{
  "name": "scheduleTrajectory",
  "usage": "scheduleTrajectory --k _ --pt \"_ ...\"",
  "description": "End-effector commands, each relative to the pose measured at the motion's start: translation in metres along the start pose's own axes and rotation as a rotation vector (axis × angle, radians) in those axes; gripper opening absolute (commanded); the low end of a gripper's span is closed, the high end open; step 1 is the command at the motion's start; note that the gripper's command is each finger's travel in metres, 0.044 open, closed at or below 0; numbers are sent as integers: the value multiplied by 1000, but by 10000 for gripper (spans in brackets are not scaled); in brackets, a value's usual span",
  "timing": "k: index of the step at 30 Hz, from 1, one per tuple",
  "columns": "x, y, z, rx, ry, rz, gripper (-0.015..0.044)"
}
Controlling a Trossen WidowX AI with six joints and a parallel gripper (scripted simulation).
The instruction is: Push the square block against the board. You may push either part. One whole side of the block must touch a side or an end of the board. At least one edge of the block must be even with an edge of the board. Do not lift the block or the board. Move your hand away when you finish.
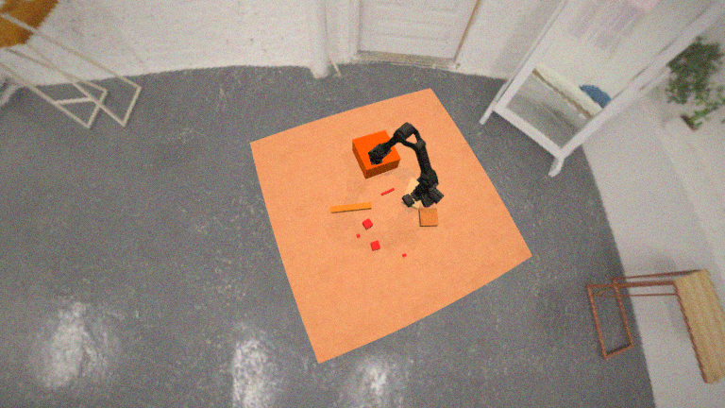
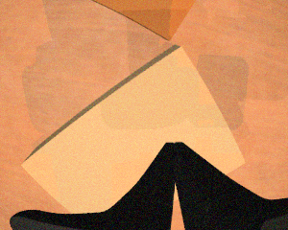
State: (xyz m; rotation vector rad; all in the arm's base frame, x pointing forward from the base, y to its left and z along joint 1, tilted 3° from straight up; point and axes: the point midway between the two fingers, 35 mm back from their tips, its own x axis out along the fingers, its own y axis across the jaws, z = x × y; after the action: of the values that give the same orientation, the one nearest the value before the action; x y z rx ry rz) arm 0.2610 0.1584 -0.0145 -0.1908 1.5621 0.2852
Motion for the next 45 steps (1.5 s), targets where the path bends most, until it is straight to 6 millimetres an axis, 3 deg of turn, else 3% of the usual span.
scheduleTrajectory --k 1,23,45 --pt "-3 10 -6 -141 -10 1 0" --pt "-2 57 -47 -908 -9 2 0" --pt "-1 91 -95 -1675 -11 7 0"
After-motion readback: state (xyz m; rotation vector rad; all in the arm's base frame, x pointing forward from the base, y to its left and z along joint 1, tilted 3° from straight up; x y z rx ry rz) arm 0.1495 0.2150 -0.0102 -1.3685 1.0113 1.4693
